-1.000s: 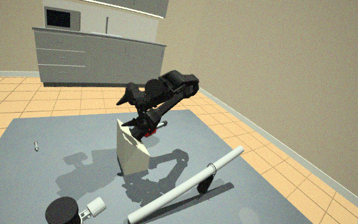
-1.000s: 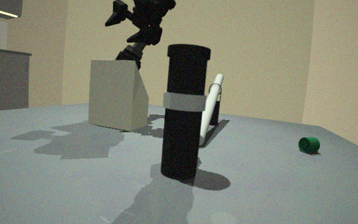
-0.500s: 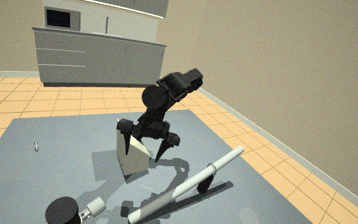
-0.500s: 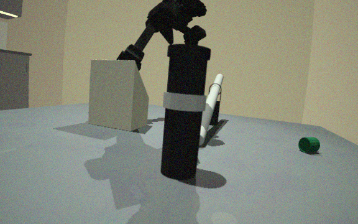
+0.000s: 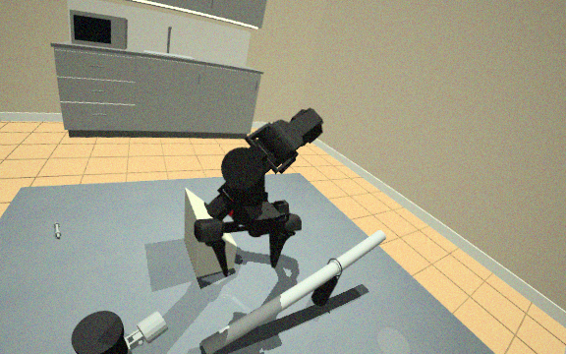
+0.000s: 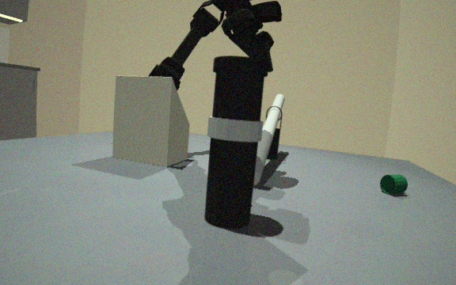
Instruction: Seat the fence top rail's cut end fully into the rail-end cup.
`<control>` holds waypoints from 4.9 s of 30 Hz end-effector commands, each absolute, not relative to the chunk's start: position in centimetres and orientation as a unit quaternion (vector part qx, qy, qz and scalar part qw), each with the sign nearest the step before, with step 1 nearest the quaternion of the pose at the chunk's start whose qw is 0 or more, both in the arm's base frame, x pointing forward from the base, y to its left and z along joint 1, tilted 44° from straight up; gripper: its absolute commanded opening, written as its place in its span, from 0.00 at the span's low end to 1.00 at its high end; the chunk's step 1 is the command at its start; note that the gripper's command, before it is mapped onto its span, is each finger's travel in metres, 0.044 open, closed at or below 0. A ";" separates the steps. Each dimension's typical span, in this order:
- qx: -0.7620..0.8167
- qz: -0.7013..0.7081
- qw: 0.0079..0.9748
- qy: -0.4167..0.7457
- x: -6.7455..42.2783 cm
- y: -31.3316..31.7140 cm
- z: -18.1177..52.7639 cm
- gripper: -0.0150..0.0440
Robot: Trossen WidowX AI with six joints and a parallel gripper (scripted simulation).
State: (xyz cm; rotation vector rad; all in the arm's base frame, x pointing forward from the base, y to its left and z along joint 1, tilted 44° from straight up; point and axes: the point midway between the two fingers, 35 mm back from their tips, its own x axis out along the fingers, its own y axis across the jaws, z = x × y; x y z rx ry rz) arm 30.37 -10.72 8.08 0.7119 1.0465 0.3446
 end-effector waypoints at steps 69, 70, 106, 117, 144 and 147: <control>-0.435 0.527 0.729 0.032 26.9 -18.2 -10.3 1.00; -0.435 0.527 0.729 0.032 26.9 -18.2 -10.3 1.00; -0.435 0.527 0.729 0.032 29.5 -14.3 -13.0 1.00; -0.434 0.527 0.730 0.029 30.1 -12.9 -13.7 1.00; -0.424 0.520 0.740 0.051 30.6 -12.7 -13.6 0.25; -0.421 0.518 0.743 0.058 30.7 -12.7 -13.6 0.25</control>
